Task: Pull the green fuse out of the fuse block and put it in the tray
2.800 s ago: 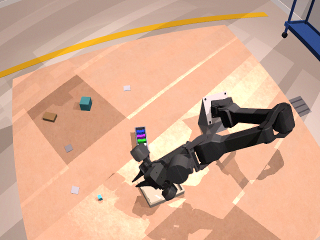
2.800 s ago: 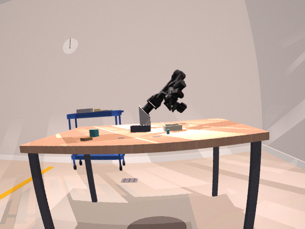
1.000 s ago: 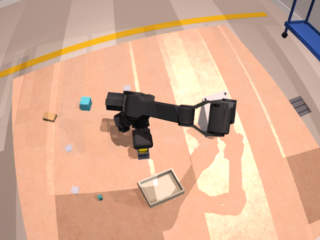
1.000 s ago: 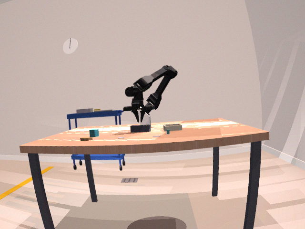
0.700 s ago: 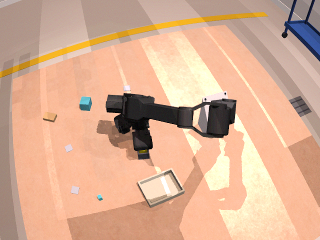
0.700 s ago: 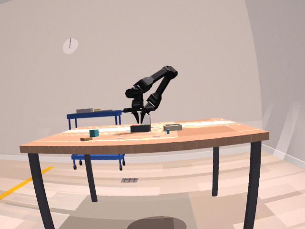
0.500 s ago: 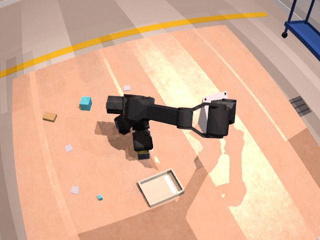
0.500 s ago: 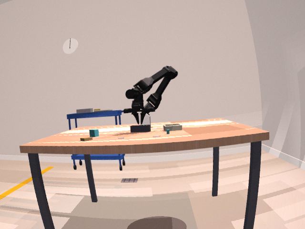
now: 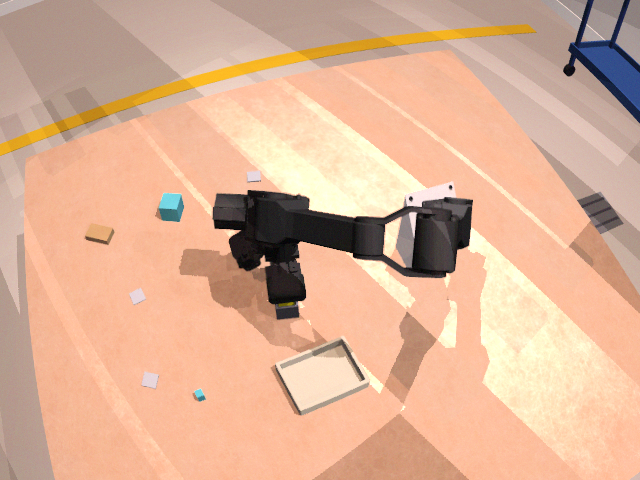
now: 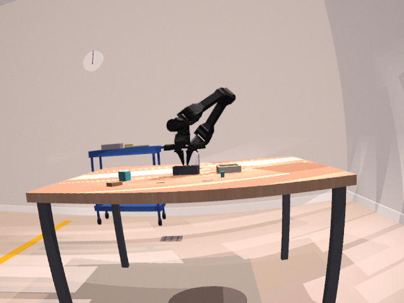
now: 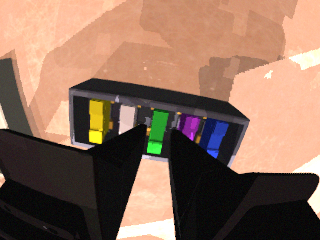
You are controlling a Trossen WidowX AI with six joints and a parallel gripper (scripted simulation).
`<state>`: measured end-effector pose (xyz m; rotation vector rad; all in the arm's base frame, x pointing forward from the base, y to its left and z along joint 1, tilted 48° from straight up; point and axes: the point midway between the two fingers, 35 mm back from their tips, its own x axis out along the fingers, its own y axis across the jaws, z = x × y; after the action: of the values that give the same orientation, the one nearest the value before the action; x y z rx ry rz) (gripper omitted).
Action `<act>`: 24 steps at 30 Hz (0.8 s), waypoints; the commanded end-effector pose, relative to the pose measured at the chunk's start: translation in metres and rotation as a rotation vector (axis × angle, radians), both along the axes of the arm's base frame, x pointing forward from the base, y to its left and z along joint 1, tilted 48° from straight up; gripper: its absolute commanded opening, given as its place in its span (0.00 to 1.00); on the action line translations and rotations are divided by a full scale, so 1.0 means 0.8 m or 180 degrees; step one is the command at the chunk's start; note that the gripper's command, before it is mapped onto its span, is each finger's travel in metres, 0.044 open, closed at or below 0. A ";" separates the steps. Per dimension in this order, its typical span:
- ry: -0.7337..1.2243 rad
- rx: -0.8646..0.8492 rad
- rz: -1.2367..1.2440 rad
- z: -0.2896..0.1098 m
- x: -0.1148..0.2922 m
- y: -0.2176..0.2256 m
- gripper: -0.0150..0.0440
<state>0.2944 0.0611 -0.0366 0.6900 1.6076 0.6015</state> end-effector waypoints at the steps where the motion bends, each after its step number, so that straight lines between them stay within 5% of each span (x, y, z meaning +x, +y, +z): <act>1: 0.0018 0.0018 -0.0008 -0.004 -0.002 0.005 0.38; 14: 0.0018 0.0018 -0.0008 -0.006 -0.003 0.008 0.38; 24: 0.0005 0.0002 0.0003 -0.006 -0.002 0.007 0.27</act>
<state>0.2930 0.0664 -0.0413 0.6906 1.6096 0.6021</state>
